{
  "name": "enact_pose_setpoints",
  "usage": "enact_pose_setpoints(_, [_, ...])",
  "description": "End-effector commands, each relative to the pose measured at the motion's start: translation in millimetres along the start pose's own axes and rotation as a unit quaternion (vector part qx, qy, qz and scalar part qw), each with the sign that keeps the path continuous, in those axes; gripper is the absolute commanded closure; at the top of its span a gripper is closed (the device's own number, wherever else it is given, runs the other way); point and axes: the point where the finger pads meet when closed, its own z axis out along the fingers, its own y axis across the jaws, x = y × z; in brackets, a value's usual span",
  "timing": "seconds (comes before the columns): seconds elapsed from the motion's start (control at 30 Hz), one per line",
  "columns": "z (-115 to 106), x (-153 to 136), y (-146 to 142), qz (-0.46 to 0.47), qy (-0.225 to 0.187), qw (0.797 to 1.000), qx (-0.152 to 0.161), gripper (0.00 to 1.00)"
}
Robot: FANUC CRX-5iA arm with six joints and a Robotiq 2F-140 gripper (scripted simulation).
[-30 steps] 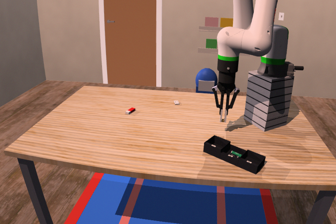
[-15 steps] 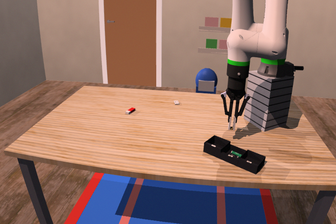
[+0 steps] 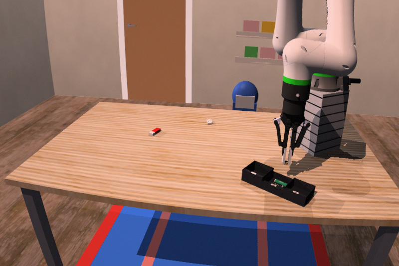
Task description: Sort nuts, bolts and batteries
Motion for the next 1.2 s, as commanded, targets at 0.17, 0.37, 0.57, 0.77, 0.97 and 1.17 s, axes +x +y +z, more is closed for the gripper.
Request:
enact_pose_setpoints(0.17, [0.8,30.1,-15.1,-0.025,-0.001,1.0,-0.001,0.84])
enact_pose_setpoints(0.37, [0.8,62.1,-31.6,-0.131,-0.001,0.991,-0.002,0.84])
enact_pose_setpoints(0.57, [0.9,94.1,-48.1,-0.22,0.0,0.975,-0.006,0.84])
enact_pose_setpoints(0.77, [0.9,95.9,-49.1,-0.302,0.001,0.953,-0.009,0.84])
enact_pose_setpoints(0.97, [0.9,95.9,-49.4,-0.378,0.0,0.926,-0.011,0.84])
enact_pose_setpoints(1.17, [0.9,95.8,-50.0,-0.453,-0.002,0.892,-0.007,0.84])
